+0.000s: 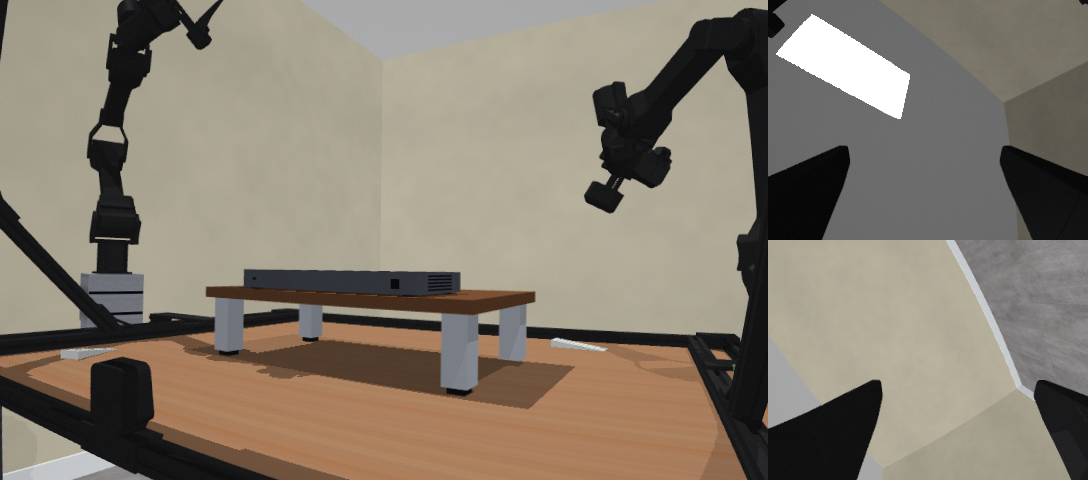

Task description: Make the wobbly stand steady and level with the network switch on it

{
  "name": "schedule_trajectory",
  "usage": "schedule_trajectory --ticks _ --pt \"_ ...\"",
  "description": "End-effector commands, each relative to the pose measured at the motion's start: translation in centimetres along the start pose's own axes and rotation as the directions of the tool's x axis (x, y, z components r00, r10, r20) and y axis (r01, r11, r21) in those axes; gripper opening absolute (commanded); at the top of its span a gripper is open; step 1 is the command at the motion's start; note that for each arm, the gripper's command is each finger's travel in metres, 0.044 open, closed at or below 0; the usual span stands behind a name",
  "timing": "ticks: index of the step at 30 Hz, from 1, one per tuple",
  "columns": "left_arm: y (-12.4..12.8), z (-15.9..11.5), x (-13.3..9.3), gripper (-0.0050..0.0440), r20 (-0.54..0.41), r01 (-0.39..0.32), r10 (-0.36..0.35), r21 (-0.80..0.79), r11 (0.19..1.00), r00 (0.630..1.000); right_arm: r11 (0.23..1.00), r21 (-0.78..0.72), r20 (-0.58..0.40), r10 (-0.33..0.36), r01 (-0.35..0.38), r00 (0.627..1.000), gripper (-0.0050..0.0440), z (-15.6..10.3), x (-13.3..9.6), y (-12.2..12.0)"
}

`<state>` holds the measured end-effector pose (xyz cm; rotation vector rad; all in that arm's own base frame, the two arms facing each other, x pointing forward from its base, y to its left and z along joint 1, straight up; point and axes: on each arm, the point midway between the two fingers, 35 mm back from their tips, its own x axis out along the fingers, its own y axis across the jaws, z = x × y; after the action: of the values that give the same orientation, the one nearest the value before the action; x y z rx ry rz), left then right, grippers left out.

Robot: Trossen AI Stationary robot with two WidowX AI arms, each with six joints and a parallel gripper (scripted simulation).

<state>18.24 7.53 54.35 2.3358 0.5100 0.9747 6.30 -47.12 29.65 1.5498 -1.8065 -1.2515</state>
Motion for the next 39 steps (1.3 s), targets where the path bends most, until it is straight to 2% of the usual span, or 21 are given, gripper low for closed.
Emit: schedule_trajectory --ticks 1,17,18,21,23,26,28,34,35,39 --pt "0.0 0.0 0.0 0.0400 0.000 0.000 0.000 0.000 1.000 1.000 1.000 0.000 0.000 0.000 0.000 1.000 0.0400 0.0 0.0 0.0" --pt "0.0 0.0 0.0 0.0400 0.000 0.000 0.000 0.000 1.000 1.000 1.000 0.000 0.000 0.000 0.000 1.000 0.0400 0.0 0.0 0.0" --pt "-0.4 1.6 0.3 0.0000 0.046 0.012 -0.013 0.013 1.000 0.999 1.000 -0.022 -0.027 0.018 -0.019 0.999 0.0000 -0.8 -0.2 1.0" --pt "-2.2 6.3 1.0 0.0000 0.184 0.060 -0.068 0.047 0.997 0.981 0.993 -0.086 -0.108 0.077 -0.086 0.991 0.0000 -3.0 -1.1 4.0" --pt "-3.8 9.3 1.2 0.0000 0.274 0.101 -0.116 0.069 0.992 0.955 0.982 -0.126 -0.159 0.119 -0.139 0.980 0.0000 -4.4 -1.9 6.1" --pt "-6.6 13.5 0.9 0.0000 0.399 0.178 -0.204 0.102 0.979 0.894 0.956 -0.181 -0.233 0.185 -0.230 0.955 0.0000 -6.4 -3.3 9.2" --pt "-8.7 16.1 0.4 0.0000 0.474 0.237 -0.269 0.126 0.963 0.838 0.931 -0.214 -0.279 0.231 -0.295 0.932 0.0000 -7.6 -4.5 11.4" --pt "-8.7 16.1 0.4 0.0000 0.474 0.237 -0.269 0.126 0.963 0.838 0.931 -0.214 -0.279 0.231 -0.295 0.932 0.0000 -7.6 -4.5 11.4" --pt "-9.0 16.1 0.0 0.0000 0.466 0.251 -0.286 0.139 0.958 0.837 0.932 -0.208 -0.269 0.236 -0.296 0.934 0.0000 -7.2 -4.9 11.3" --pt "-13.3 20.4 -1.8 0.0000 0.587 0.377 -0.415 0.195 0.906 0.695 0.866 -0.262 -0.350 0.325 -0.425 0.878 0.0000 -9.2 -7.3 15.4"
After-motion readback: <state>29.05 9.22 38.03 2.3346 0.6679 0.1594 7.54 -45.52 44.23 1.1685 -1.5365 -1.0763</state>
